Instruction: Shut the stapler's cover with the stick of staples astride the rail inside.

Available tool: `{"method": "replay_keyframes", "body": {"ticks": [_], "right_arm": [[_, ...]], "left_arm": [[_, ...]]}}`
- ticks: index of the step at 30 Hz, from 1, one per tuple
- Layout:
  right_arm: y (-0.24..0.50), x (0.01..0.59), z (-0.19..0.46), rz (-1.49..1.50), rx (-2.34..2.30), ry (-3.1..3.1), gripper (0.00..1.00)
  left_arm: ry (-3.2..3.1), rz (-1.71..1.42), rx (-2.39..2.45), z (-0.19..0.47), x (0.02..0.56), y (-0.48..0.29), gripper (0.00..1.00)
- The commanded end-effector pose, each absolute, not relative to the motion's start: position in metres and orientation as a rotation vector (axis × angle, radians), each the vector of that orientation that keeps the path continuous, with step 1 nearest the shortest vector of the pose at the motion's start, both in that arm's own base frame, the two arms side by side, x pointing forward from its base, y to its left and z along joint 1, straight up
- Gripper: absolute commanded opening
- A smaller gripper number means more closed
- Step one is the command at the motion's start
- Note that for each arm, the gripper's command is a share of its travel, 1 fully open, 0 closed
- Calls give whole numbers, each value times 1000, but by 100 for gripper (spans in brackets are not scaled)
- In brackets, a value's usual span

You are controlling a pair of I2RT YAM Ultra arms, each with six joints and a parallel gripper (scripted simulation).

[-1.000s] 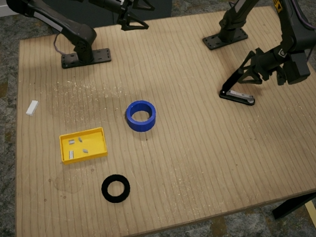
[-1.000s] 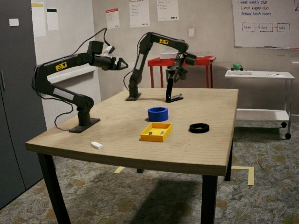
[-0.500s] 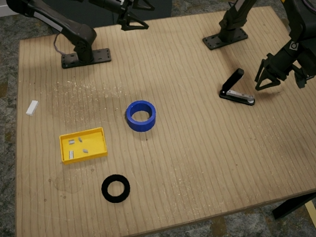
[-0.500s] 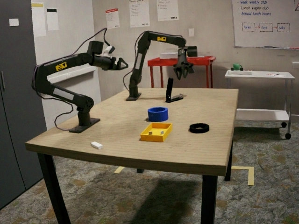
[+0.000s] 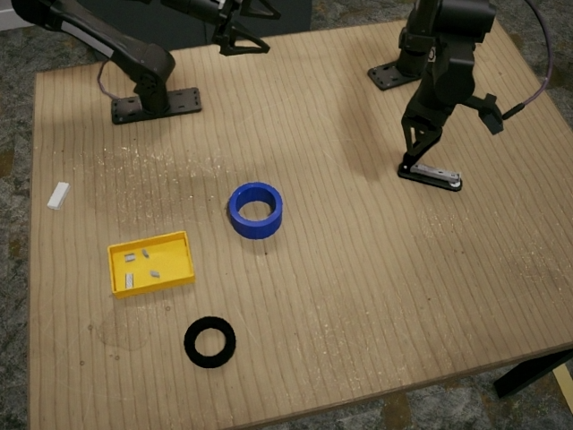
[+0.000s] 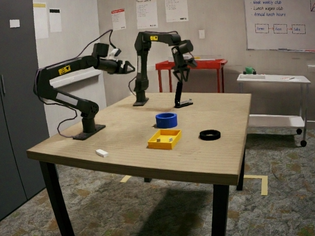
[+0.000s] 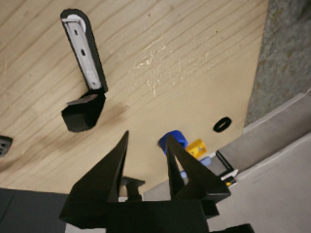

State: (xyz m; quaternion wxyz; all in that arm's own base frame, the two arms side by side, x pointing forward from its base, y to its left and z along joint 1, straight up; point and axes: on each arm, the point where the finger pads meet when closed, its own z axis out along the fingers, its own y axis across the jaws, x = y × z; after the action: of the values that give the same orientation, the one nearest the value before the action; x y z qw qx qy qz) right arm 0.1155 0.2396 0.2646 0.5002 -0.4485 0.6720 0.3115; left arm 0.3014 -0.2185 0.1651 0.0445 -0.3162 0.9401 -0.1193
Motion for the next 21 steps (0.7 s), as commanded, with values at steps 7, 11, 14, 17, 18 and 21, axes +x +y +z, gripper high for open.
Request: {"method": "replay_keyframes", "body": {"ticks": [7, 11, 14, 17, 18, 21], "right_arm": [[238, 115, 269, 758, -1076, 1611, 100], [238, 115, 269, 758, -1076, 1611, 100], [238, 115, 269, 758, -1076, 1611, 100], [238, 115, 269, 758, -1076, 1611, 100], [238, 115, 269, 758, -1076, 1611, 100], [238, 115, 269, 758, -1076, 1611, 100]], "left_arm": [[2531, -50, -1080, 181, 269, -209, 50], [2490, 169, -1075, 176, 254, -188, 50], [2456, 246, -1089, 175, 253, -177, 50], [2442, 283, -1090, 174, 252, -173, 50], [2442, 283, -1090, 174, 252, -173, 50], [2449, 268, -1089, 173, 254, -177, 50]]}}
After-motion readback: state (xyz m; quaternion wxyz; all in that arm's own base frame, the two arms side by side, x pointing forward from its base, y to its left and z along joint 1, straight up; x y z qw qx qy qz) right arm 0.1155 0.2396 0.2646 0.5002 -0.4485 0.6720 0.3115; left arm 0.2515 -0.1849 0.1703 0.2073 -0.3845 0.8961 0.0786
